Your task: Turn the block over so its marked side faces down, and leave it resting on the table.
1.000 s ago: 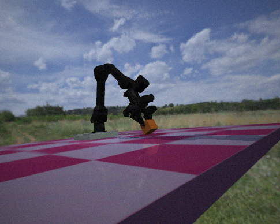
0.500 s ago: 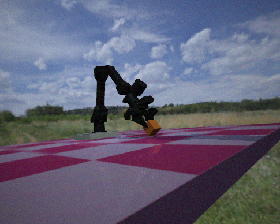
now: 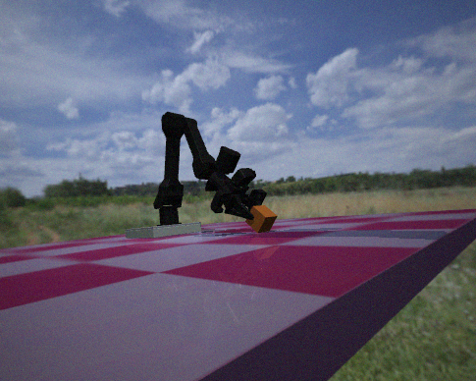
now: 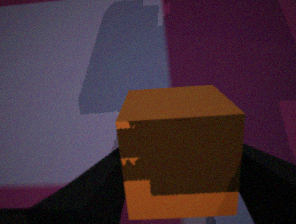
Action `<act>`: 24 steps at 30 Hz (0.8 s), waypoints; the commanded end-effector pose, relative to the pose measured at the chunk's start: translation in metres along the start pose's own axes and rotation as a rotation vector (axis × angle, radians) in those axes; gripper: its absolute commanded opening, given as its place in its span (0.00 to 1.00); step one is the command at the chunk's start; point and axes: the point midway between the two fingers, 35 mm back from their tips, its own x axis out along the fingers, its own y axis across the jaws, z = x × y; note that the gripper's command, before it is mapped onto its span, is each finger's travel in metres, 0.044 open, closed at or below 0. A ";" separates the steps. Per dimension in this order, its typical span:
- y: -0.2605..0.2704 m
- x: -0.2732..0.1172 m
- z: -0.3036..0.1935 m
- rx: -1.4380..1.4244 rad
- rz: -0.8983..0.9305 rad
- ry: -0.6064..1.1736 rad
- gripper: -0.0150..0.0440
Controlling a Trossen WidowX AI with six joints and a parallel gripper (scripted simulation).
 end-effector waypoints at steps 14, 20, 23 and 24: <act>0.000 -0.010 -0.009 0.005 -0.005 -0.167 0.25; 0.000 -0.010 -0.009 0.005 -0.005 -0.177 0.25; 0.000 -0.010 -0.009 0.005 -0.005 -0.177 0.25; 0.000 -0.010 -0.009 0.005 -0.005 -0.177 0.25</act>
